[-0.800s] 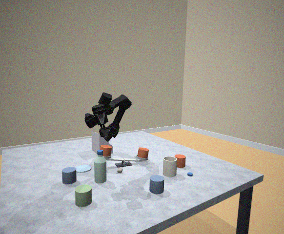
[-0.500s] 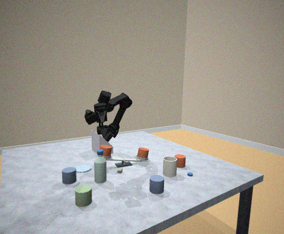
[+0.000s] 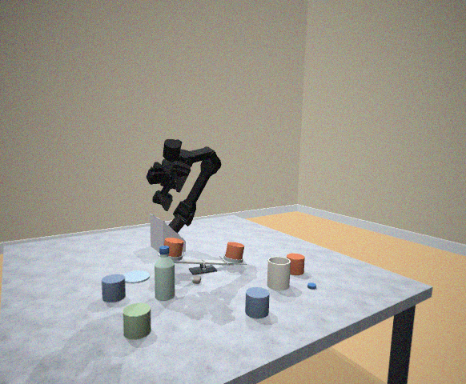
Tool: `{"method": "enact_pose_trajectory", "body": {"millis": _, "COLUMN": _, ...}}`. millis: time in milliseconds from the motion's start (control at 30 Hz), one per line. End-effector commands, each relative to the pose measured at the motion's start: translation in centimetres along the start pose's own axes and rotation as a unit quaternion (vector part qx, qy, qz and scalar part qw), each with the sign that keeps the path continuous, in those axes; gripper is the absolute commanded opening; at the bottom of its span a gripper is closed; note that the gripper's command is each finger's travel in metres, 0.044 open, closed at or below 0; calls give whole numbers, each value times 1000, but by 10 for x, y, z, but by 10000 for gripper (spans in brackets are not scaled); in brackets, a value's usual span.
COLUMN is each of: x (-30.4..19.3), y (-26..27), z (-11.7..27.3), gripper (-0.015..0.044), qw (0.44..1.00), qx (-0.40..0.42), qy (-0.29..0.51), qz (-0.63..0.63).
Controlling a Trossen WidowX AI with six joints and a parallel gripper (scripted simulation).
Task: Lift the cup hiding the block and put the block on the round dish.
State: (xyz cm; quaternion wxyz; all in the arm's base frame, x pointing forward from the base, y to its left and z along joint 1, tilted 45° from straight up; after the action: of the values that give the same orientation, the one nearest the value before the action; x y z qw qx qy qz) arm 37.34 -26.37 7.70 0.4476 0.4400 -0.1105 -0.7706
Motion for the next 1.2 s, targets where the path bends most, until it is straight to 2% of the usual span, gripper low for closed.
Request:
{"method": "enact_pose_trajectory", "body": {"millis": 0, "x": -11, "y": -14, "z": 24, "gripper": 440, "qw": 997, "qx": -15, "qy": 4, "qz": 69}}
{"method": "enact_pose_trajectory", "body": {"millis": 533, "x": -56, "y": -85, "z": 104, "gripper": 440, "qw": 942, "qx": -60, "qy": 43, "qz": 326}}
{"method": "enact_pose_trajectory", "body": {"millis": 1167, "x": -126, "y": -176, "z": 166, "gripper": 440, "qw": 802, "qx": -34, "qy": 122, "qz": 584}}
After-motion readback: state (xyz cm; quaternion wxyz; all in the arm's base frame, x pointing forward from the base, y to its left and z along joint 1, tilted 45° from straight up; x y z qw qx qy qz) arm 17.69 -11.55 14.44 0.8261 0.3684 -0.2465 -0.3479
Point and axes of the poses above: the point midway between the two fingers, 35 mm back from their tips, its own z axis back along the fingers, its own y axis across the jaws, x = y × z, the point moved 2 cm from there along z, back along the fingers, and after that the axes turned 15 degrees about -z, right-handed, at the moved point
